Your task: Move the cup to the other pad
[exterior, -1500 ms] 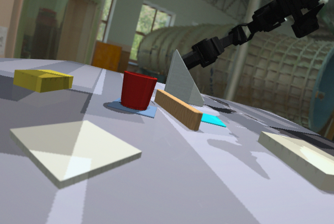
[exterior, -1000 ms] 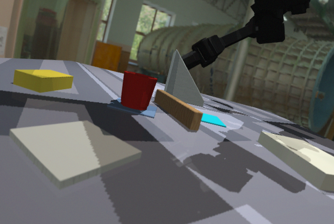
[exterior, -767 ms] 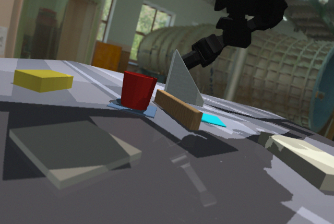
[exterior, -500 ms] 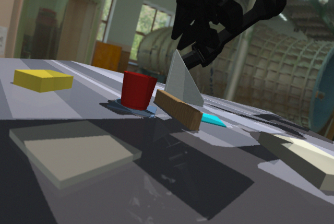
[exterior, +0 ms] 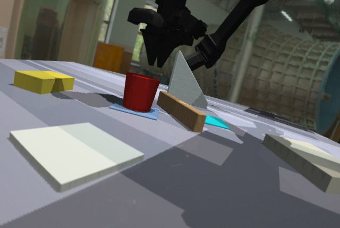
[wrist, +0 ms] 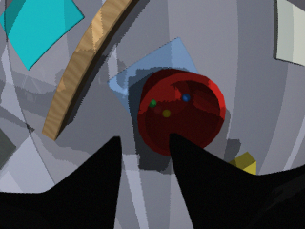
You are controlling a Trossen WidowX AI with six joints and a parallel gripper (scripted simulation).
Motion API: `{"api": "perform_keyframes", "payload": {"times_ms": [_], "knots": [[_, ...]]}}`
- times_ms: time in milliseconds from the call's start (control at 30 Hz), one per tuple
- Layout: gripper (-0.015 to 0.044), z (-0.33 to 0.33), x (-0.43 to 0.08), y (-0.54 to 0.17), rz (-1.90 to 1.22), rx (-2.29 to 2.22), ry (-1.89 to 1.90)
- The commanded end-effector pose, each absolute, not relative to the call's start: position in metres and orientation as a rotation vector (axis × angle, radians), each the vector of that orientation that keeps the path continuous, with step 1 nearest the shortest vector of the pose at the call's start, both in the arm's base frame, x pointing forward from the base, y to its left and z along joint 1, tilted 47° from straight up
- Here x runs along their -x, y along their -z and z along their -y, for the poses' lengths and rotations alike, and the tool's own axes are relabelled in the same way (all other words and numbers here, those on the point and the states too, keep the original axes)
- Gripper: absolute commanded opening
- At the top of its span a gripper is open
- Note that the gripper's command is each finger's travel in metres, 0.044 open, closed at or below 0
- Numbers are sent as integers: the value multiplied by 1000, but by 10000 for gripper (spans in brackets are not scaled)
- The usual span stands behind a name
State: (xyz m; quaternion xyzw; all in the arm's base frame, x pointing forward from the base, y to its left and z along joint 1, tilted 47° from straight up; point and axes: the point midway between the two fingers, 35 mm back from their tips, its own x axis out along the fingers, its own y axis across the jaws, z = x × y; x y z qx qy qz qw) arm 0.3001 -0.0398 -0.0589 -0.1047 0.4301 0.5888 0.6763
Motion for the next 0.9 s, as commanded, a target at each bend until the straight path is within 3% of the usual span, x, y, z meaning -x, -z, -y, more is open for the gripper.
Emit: {"api": "perform_keyframes", "payload": {"times_ms": [0,867], "knots": [[148,40,-301,60,-947,230,-1337],[148,12,-299,88,-947,230,-1336]]}}
